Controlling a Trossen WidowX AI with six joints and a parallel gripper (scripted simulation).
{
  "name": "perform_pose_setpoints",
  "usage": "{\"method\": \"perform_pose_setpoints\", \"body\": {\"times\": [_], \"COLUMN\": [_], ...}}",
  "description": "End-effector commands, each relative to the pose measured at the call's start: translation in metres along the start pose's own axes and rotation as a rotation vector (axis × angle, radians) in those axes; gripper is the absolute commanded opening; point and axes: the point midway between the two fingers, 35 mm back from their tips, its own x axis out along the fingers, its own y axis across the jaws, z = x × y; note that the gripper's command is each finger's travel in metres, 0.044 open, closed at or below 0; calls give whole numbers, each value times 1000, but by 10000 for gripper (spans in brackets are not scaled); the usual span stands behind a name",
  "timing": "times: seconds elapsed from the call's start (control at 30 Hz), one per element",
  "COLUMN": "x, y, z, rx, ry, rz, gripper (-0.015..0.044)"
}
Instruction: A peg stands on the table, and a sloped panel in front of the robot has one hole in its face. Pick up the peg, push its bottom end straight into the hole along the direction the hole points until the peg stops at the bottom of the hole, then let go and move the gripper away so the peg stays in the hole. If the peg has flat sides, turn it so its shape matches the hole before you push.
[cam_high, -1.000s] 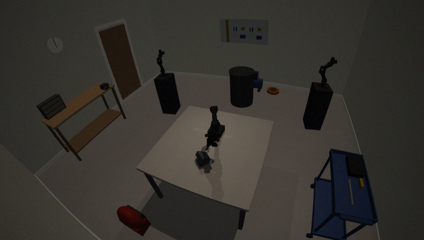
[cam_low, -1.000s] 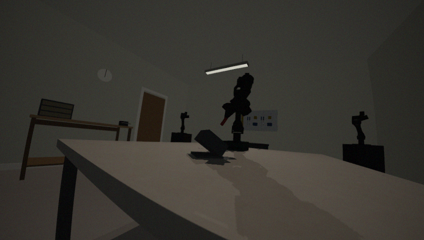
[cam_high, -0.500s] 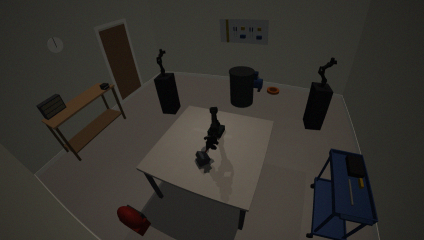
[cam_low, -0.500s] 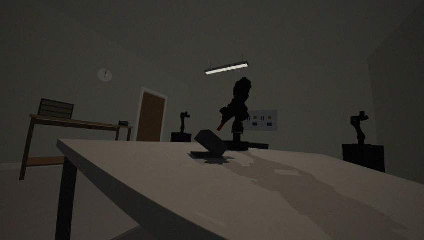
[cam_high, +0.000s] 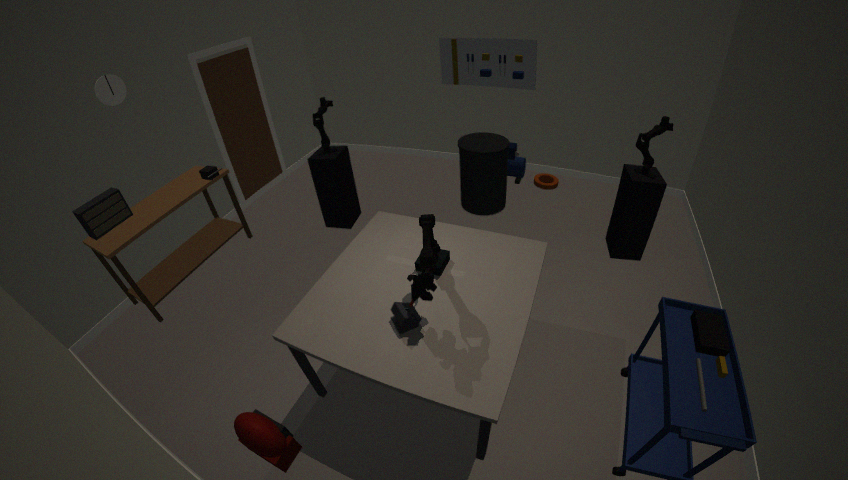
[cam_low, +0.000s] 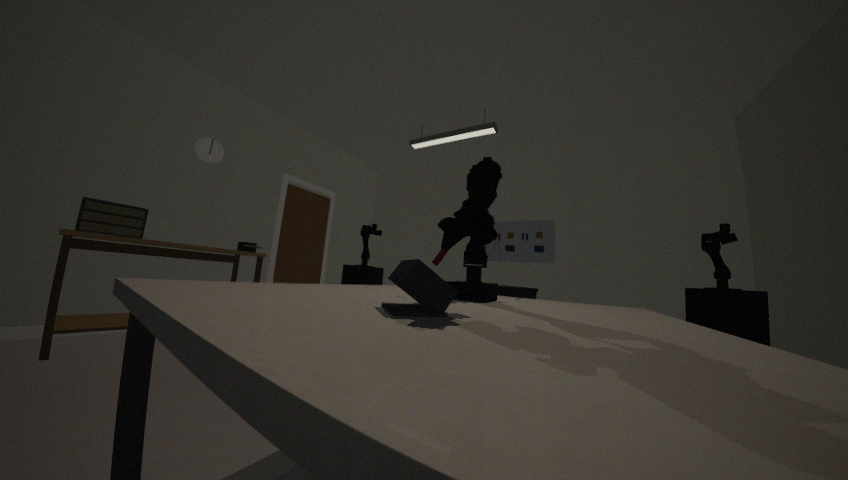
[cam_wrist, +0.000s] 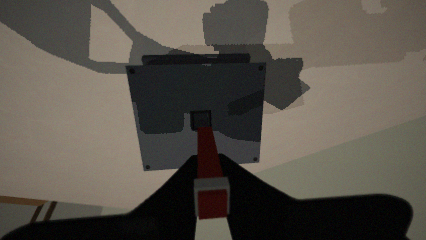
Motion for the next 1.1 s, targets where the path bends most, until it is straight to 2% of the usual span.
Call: {"method": "perform_pose_setpoints", "body": {"times": [0.0,0.67,1.07], "x": [8,24,20], "y": [1,2,0], "z": [1,2,-1], "rx": [-10,-10,2], "ry": [-2,-1,7], "rz": [9,9,2], "gripper": [0,0,0]}}
